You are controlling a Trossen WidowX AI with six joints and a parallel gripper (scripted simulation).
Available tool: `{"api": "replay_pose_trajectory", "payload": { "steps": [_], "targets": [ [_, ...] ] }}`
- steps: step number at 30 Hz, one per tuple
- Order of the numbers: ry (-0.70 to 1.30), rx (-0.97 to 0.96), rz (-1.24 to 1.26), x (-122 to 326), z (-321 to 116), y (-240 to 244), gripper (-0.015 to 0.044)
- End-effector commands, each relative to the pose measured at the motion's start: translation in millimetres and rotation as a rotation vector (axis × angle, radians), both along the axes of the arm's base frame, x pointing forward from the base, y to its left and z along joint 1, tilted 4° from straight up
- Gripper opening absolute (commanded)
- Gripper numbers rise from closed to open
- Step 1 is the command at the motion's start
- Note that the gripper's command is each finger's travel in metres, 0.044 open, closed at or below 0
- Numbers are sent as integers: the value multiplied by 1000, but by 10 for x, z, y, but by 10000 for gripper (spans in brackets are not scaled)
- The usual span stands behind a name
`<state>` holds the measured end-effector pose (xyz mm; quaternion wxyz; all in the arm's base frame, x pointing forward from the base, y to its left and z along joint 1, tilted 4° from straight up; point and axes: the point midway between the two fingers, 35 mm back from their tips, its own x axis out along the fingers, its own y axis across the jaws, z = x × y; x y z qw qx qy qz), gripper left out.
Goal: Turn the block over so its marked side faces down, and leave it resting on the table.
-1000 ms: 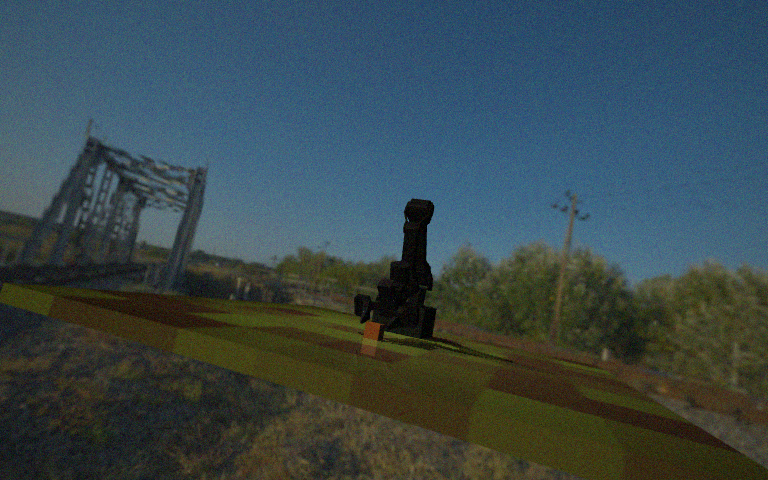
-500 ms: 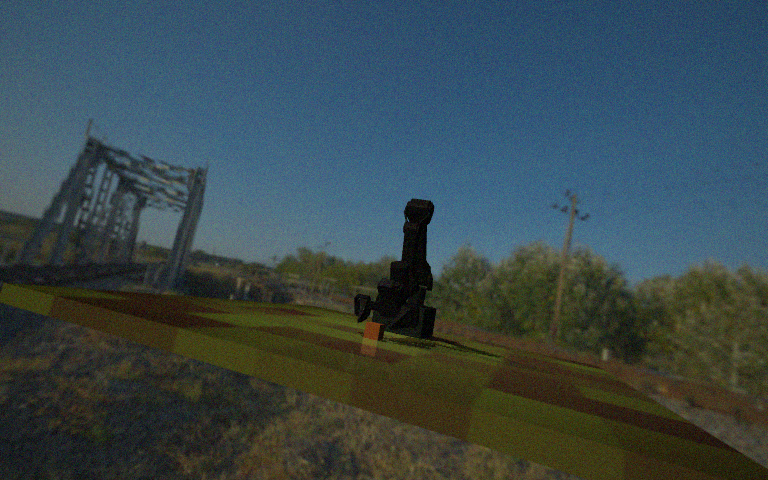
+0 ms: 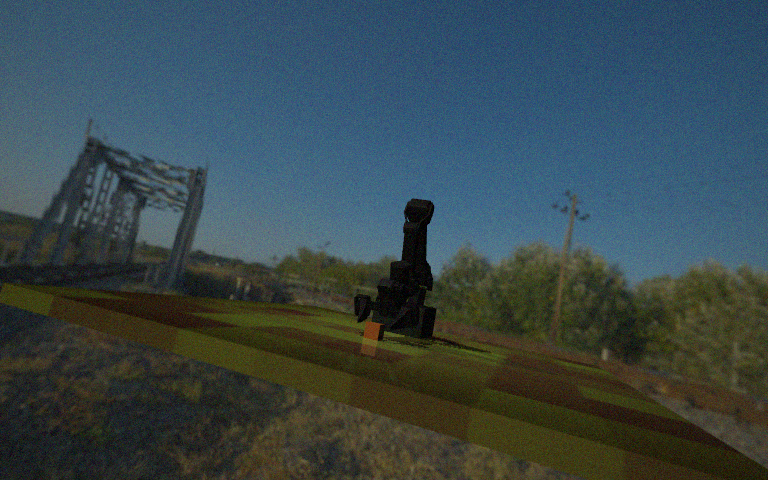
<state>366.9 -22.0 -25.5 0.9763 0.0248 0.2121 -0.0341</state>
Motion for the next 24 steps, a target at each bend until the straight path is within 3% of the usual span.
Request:
{"api": "replay_pose_trajectory", "payload": {
  "steps": [1, 6, 12, 19, 24],
  "targets": [
    [0, 3, -4, -4, -2, -4, 440],
    [23, 4, -4, 18, 1, -6, 440],
    [221, 17, 4, 88, 156, -20, 440],
    [454, 38, 12, -189, 584, -10, 440],
    [477, 41, 13, -240, 636, -6, 440]
  ]
}}
